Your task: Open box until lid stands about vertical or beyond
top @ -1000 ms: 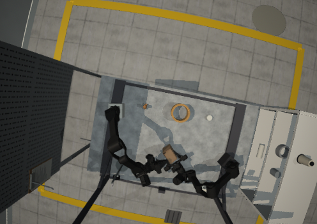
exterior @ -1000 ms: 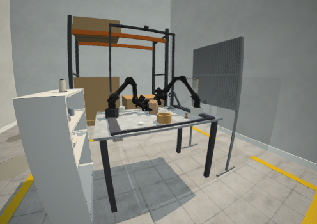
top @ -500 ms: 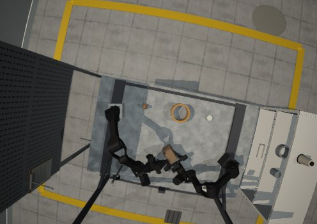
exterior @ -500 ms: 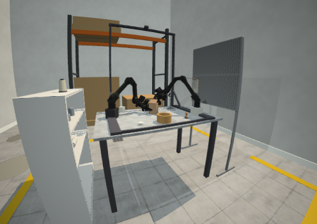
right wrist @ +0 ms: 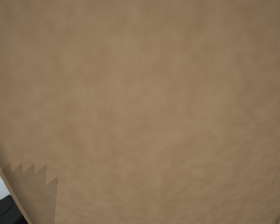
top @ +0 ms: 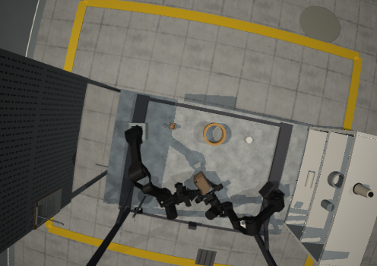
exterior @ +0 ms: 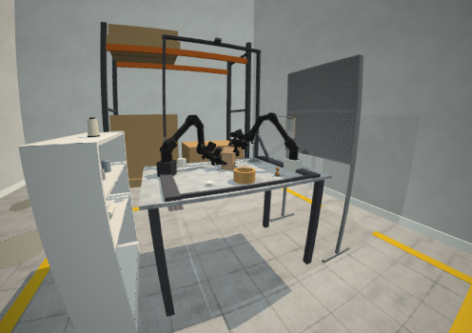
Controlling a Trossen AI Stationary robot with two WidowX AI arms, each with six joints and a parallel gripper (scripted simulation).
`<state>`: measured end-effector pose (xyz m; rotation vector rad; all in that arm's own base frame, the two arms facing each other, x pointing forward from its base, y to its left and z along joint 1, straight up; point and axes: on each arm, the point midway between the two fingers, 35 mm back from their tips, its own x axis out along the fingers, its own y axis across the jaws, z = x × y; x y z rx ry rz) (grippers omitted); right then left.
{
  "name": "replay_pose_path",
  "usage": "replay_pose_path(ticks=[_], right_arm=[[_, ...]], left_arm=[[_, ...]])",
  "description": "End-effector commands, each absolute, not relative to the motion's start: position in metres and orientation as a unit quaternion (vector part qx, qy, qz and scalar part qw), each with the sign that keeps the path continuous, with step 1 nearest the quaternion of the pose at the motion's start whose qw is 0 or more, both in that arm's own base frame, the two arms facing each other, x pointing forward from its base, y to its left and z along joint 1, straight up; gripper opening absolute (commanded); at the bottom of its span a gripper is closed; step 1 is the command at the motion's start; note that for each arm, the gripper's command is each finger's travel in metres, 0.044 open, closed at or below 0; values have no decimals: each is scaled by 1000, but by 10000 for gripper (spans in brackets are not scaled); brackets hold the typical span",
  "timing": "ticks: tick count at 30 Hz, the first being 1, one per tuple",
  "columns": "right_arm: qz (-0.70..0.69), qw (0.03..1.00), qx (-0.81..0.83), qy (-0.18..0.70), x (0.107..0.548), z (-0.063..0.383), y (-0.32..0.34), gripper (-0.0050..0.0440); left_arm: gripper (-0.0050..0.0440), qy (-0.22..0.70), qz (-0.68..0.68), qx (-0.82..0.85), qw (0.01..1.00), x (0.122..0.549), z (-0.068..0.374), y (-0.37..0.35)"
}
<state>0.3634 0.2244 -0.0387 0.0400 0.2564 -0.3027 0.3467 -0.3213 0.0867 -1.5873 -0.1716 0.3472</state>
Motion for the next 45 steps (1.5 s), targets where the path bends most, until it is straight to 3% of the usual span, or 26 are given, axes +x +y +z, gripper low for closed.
replay_pose_path(ticks=[1, 45], right_arm=[[-145, 981, 30, 122, 366, -31, 229, 313], [-145, 981, 30, 122, 366, -31, 229, 313]], left_arm=[[50, -86, 154, -713, 678, 349, 96, -317], [50, -123, 118, -707, 686, 357, 100, -311]])
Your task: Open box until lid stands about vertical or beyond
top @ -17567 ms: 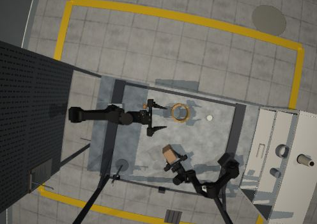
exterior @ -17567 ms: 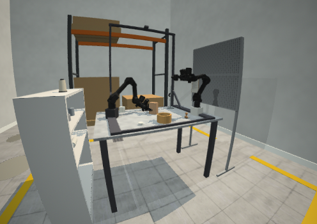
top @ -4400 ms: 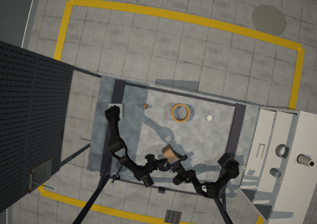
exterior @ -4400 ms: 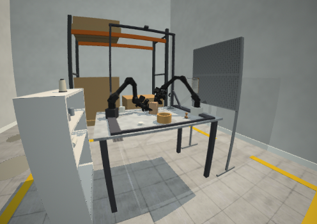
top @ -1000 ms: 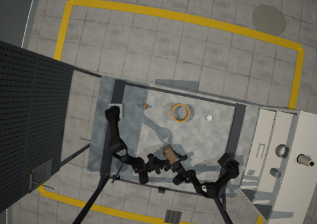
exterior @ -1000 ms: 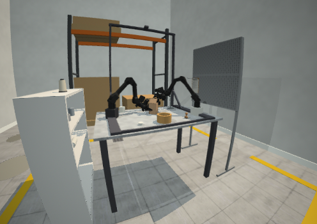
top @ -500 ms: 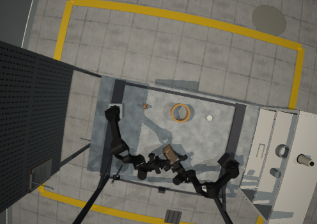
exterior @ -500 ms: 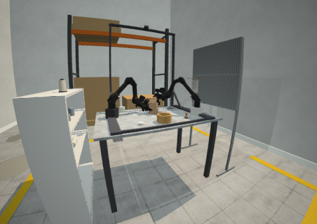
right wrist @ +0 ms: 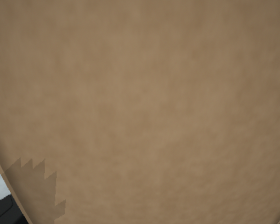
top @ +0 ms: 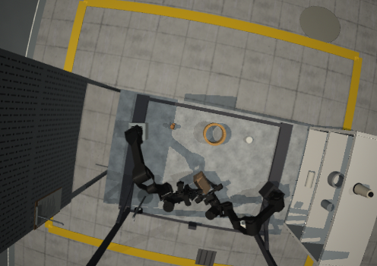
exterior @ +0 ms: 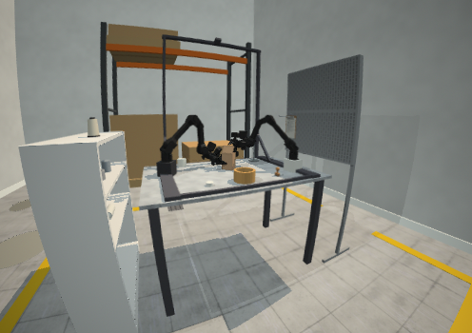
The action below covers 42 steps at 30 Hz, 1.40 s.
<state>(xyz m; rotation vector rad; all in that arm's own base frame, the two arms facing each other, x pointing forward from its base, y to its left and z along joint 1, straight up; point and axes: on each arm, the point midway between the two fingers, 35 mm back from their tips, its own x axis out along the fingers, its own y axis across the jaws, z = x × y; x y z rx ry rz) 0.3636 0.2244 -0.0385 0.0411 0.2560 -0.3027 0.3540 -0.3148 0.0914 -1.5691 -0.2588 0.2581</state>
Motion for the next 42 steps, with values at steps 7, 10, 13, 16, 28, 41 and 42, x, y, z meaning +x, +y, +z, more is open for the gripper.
replay_pose_path(ticks=[7, 10, 13, 16, 28, 41, 42], right_arm=[[-145, 981, 30, 122, 366, -31, 229, 313], [-145, 981, 30, 122, 366, -31, 229, 313], [-145, 981, 30, 122, 366, -31, 229, 313], [-145, 981, 30, 122, 366, -31, 229, 313], [-145, 981, 30, 122, 366, -31, 229, 313], [-145, 981, 30, 122, 366, -31, 229, 313], [-145, 981, 30, 122, 366, -31, 229, 313]], left_arm=[[50, -123, 117, -707, 686, 361, 102, -308], [50, -123, 117, -707, 686, 362, 103, -307], [50, -123, 117, -707, 686, 364, 104, -306], [50, -123, 117, -707, 686, 364, 105, -306], [50, -123, 117, -707, 686, 367, 105, -304], [50, -123, 117, -707, 686, 373, 107, -300], [50, -123, 117, -707, 686, 373, 107, -300]])
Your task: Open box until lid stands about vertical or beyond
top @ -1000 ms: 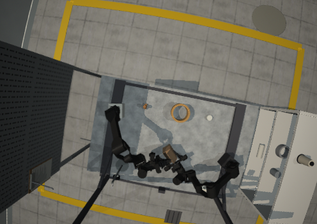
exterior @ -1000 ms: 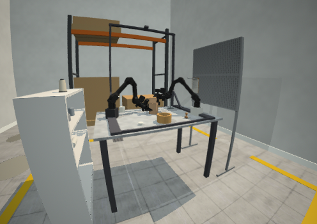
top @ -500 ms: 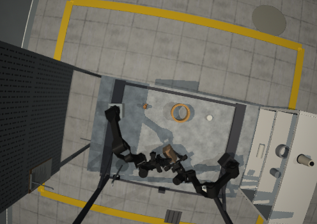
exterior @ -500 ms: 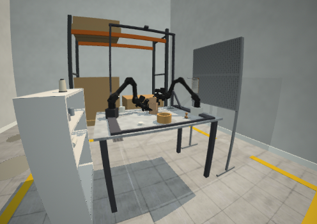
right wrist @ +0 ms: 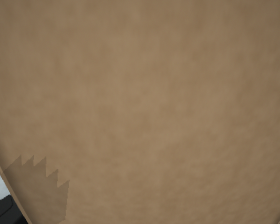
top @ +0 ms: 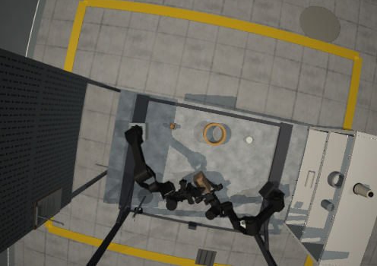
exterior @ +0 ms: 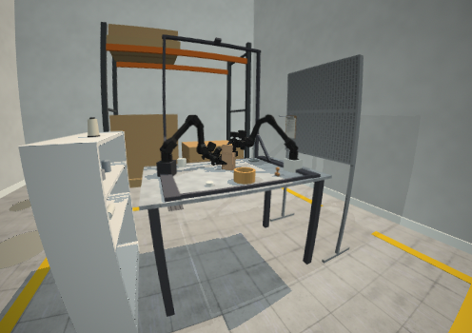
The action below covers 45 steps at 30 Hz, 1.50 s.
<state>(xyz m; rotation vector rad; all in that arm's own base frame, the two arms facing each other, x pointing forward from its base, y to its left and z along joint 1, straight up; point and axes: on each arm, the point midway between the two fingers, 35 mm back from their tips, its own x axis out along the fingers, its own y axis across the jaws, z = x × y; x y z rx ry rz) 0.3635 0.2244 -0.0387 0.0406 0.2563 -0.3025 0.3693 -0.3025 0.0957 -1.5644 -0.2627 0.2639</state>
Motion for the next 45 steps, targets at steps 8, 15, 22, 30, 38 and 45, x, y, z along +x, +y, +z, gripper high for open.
replay_pose_path(ticks=[8, 15, 22, 30, 38, 45], right_arm=[[-145, 981, 30, 122, 366, -31, 229, 313], [-145, 981, 30, 122, 366, -31, 229, 313], [-145, 981, 30, 122, 366, -31, 229, 313], [-145, 981, 30, 122, 366, -31, 229, 313], [-145, 981, 30, 122, 366, -31, 229, 313], [-145, 981, 30, 122, 366, -31, 229, 313]], left_arm=[[50, -124, 117, -707, 686, 375, 108, -299], [50, -124, 117, -707, 686, 377, 108, -297], [50, -124, 117, -707, 686, 378, 108, -296], [50, -124, 117, -707, 686, 380, 108, -295], [50, -124, 117, -707, 686, 382, 108, -294], [50, -124, 117, -707, 686, 383, 108, -293]])
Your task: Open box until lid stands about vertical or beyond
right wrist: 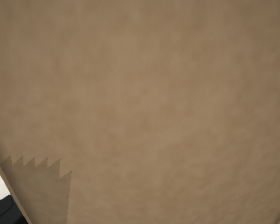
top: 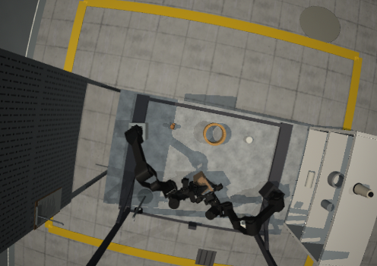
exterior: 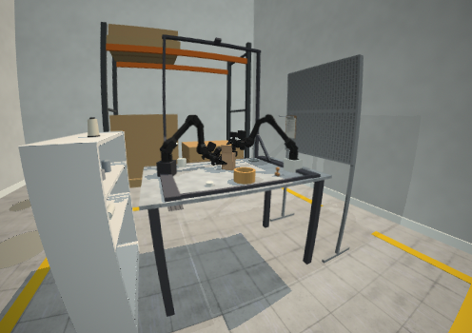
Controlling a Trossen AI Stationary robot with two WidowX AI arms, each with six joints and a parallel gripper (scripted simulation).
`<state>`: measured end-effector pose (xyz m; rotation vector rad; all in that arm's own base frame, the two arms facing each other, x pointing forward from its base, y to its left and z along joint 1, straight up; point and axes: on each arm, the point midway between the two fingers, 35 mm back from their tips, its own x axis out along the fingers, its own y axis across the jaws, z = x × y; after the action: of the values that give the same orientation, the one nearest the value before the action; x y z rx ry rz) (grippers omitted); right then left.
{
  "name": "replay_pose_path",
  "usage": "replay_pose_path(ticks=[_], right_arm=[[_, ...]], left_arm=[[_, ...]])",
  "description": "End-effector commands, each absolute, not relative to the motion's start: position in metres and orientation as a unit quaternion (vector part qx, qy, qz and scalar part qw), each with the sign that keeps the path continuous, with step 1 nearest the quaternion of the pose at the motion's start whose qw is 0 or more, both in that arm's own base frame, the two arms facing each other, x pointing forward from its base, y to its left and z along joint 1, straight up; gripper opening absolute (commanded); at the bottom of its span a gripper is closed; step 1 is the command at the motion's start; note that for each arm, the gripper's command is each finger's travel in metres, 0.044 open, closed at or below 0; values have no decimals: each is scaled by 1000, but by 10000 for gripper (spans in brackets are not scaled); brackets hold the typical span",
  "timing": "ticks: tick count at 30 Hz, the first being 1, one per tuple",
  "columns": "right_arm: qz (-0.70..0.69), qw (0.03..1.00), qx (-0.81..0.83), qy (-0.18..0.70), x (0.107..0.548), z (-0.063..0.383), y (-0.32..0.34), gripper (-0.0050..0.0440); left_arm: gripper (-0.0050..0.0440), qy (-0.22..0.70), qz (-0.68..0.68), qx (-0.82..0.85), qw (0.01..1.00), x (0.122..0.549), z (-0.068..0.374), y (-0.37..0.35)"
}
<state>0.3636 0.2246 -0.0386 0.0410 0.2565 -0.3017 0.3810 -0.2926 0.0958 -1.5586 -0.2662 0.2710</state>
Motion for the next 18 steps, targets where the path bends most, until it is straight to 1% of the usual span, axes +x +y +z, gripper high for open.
replay_pose_path(ticks=[1, 10, 13, 15, 18], right_arm=[[-145, 981, 30, 122, 366, -31, 229, 313], [-145, 981, 30, 122, 366, -31, 229, 313], [-145, 981, 30, 122, 366, -31, 229, 313], [-145, 981, 30, 122, 366, -31, 229, 313], [-145, 981, 30, 122, 366, -31, 229, 313]], left_arm=[[50, -124, 117, -707, 686, 384, 108, -292], [50, -124, 117, -707, 686, 385, 109, -291], [50, -123, 117, -708, 686, 362, 123, -301], [50, -123, 117, -708, 686, 362, 123, -301], [50, -123, 117, -709, 685, 339, 137, -308]])
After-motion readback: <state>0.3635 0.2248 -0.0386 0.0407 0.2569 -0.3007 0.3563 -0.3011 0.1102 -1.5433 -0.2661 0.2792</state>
